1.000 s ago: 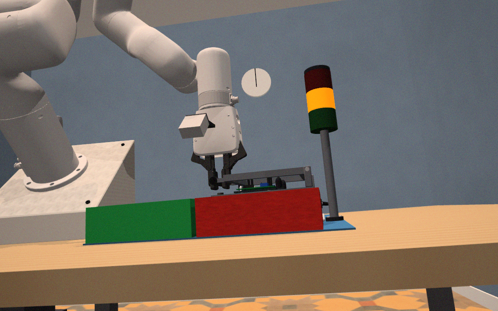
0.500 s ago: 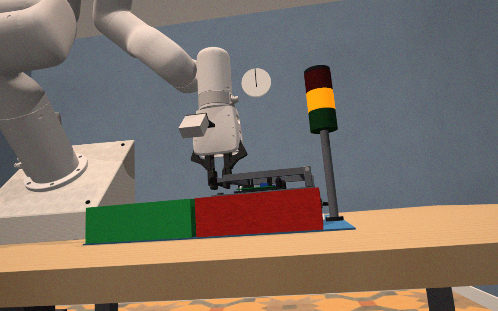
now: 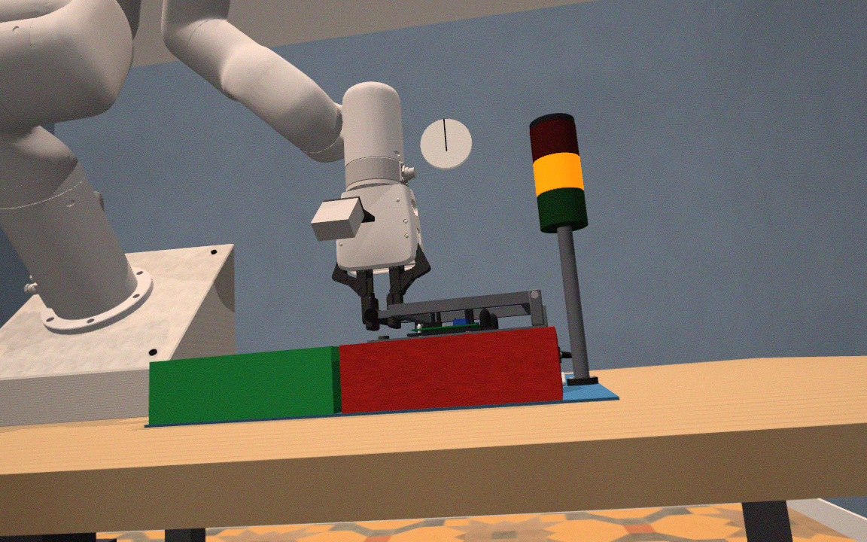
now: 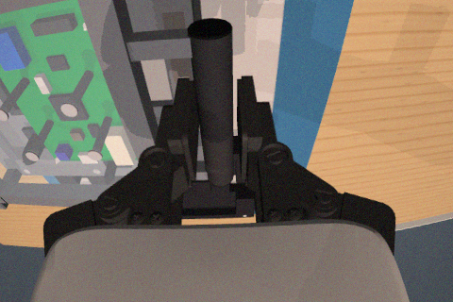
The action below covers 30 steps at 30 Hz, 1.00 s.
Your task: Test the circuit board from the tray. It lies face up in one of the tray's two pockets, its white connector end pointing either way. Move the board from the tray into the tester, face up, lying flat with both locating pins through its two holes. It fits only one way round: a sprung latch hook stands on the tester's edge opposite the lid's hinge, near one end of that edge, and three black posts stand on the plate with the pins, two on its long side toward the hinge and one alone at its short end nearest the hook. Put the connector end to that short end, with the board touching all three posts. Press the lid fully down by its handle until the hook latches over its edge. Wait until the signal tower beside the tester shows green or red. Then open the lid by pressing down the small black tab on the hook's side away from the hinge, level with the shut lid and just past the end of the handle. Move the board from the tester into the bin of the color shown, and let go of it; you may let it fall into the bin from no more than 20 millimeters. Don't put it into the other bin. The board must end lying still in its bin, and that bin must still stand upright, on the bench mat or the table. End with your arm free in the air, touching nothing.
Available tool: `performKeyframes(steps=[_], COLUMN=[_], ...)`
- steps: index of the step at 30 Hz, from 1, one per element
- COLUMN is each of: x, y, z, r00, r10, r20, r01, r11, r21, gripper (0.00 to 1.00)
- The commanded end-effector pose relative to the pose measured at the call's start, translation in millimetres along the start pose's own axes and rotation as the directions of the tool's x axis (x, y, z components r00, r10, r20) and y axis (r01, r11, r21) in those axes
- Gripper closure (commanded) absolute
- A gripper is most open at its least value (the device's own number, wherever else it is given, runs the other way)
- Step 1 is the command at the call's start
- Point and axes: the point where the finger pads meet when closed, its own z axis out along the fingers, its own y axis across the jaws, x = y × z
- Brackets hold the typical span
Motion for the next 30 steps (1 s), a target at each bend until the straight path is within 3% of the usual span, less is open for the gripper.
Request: performKeyframes(steps=[1,11,18,20,30], x=[-1,-1,-1,-1,-1], y=[-1,-1,-1,-1,-1], z=[-1.3,-11.5,-40.7,-40.7,-87.5], r00=[1.0,1.0,1.0,1.0,1.0], r10=[0.0,0.0,0.0,0.0,0.0], r20=[0.002,0.002,0.002,0.002,0.002], r01=[0.0,0.0,0.0,0.0,0.0], r11=[1.0,1.0,1.0,1.0,1.0], r21=[0.003,0.003,0.003,0.003,0.003], gripper=[0.78,0.78,0.78,0.78,0.78])
